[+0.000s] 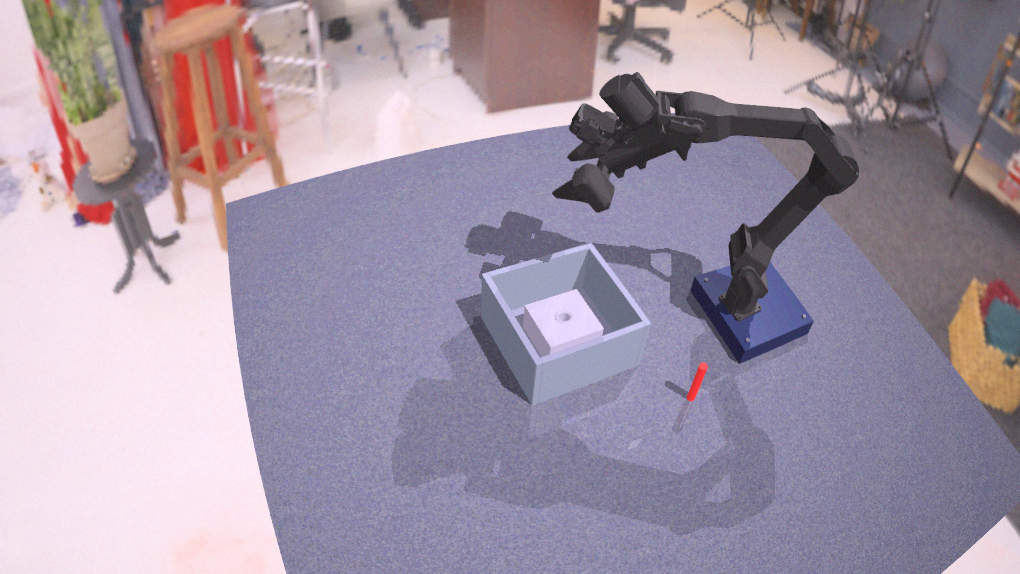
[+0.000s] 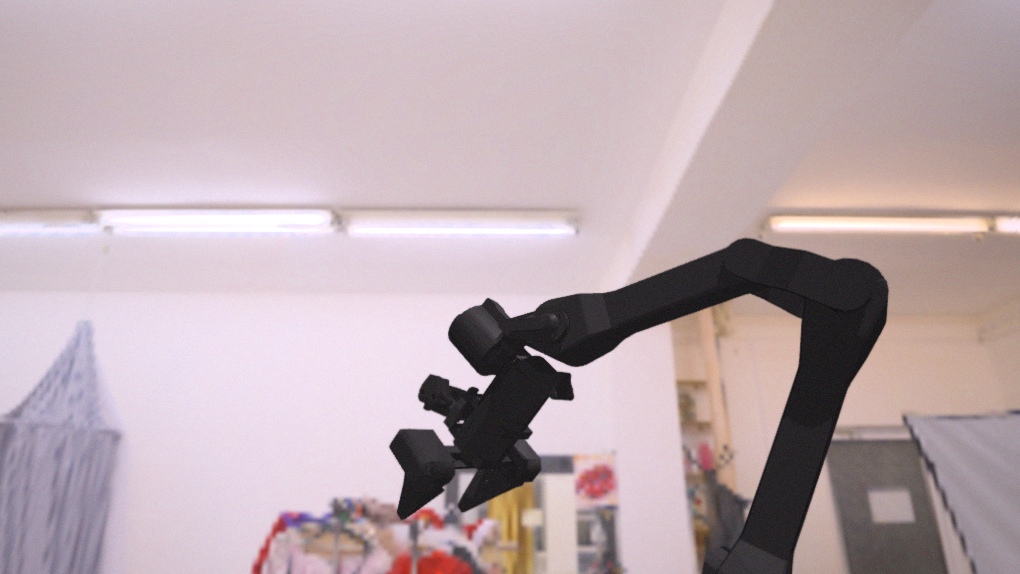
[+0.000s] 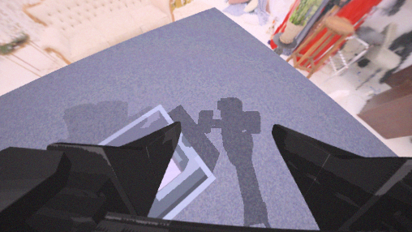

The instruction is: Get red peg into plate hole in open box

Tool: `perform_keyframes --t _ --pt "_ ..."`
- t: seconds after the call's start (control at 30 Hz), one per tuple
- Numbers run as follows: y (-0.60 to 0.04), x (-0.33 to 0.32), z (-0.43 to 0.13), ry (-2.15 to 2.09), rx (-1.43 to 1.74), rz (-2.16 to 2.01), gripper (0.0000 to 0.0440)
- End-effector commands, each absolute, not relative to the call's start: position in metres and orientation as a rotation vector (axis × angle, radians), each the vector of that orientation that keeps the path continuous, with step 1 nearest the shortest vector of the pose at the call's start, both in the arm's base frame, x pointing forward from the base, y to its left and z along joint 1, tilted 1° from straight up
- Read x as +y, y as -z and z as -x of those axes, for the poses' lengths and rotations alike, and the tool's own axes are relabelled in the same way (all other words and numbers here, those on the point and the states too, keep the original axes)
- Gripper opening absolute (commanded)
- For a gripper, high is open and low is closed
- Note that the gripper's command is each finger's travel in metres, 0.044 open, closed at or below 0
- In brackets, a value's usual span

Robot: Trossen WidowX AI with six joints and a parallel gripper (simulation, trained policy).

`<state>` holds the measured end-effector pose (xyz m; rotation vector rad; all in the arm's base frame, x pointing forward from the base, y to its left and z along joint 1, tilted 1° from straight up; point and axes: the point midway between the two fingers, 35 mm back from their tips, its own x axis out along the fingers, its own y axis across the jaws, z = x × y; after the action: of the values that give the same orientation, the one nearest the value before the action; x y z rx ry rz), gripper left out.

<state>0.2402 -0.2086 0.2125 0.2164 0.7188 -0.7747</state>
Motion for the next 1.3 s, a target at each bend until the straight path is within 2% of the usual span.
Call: perform_keyframes --t 0.0,0.53,1.27 --pt "-0.201 -0.179 -0.252 0.735 0.798 -0.284 0.044" --pt "-0.169 -0.053 -0.262 0.639 1.097 -0.465 0.044" --pt "-0.128 0.075 -0.201 0.763 1.418 -0.532 0.044"
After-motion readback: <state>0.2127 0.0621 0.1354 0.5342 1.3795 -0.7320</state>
